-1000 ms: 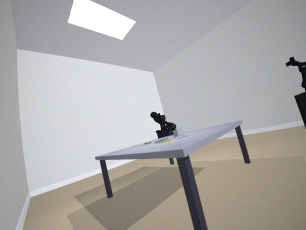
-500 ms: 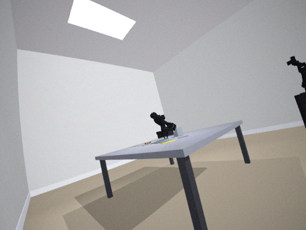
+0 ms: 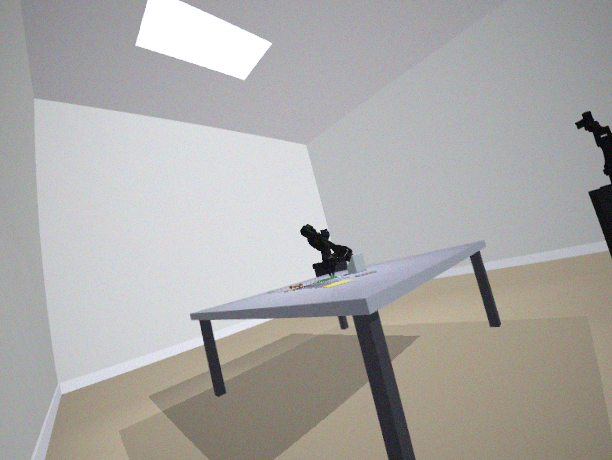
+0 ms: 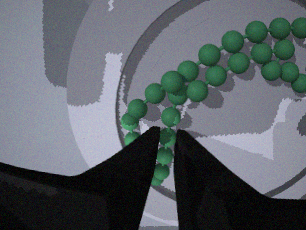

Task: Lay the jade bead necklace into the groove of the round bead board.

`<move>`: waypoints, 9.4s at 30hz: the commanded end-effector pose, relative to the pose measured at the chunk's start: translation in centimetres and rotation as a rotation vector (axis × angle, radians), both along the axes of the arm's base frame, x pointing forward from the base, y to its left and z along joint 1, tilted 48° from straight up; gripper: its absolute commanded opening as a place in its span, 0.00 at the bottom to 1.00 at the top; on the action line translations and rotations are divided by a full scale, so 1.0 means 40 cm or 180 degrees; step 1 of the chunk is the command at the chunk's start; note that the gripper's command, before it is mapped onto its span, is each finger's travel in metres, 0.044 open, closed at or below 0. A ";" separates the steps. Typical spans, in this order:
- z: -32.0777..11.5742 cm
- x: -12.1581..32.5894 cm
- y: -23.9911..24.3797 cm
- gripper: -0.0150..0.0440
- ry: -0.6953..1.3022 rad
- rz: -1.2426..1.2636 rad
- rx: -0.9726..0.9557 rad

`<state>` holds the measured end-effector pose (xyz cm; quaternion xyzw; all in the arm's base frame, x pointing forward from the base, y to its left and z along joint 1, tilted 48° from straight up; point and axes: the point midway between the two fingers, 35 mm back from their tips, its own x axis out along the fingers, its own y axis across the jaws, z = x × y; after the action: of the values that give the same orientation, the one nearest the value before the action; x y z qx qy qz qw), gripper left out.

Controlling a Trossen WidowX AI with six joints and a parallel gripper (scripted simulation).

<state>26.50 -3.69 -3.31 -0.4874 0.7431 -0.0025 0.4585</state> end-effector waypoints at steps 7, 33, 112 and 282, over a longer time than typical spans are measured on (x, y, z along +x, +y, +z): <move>0.001 0.001 0.000 0.25 -0.0003 -0.0002 0.0000; 0.083 -0.021 -0.052 0.25 0.0011 0.0021 -0.0010; 0.082 -0.012 0.055 0.46 -0.3839 -0.3569 -0.0551; -0.041 0.000 0.071 1.00 -0.3873 -0.3601 -0.0552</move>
<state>26.50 -0.95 -4.98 0.0097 0.4958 -0.5521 0.6703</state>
